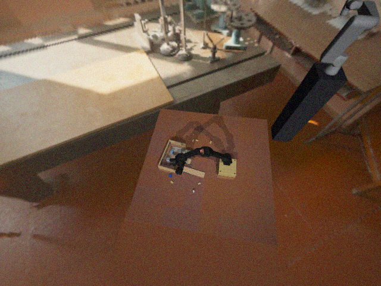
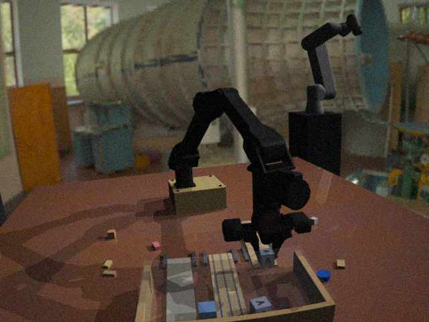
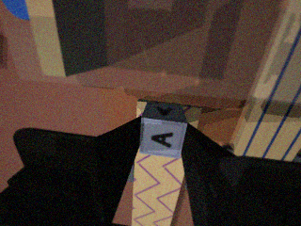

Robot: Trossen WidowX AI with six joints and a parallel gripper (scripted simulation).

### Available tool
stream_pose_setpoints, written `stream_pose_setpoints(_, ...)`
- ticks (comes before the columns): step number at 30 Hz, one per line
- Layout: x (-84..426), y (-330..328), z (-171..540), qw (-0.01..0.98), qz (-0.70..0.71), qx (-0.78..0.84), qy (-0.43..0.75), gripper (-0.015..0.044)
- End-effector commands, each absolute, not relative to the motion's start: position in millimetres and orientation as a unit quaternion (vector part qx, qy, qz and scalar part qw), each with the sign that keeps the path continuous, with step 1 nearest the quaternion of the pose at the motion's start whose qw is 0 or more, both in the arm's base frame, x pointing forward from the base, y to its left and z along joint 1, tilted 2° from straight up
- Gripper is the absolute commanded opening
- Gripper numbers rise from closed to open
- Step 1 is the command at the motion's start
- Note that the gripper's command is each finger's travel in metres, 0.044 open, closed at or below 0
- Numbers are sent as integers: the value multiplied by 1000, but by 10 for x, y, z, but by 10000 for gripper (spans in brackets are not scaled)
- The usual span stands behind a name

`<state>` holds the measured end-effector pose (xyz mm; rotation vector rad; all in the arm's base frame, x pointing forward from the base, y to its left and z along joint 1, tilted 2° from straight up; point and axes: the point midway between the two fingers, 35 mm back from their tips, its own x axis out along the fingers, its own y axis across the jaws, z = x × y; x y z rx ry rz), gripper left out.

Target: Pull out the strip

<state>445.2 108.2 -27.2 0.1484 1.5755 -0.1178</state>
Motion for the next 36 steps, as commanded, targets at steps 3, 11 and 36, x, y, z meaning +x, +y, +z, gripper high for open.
stream_pose_setpoints(3,4453,1083,-269,702,-53,67,707,46)
stream_pose_setpoints(11,4260,1033,-100,701,-53,65,708,0)
stream_pose_setpoints(36,3538,854,171,699,-54,63,710,0)
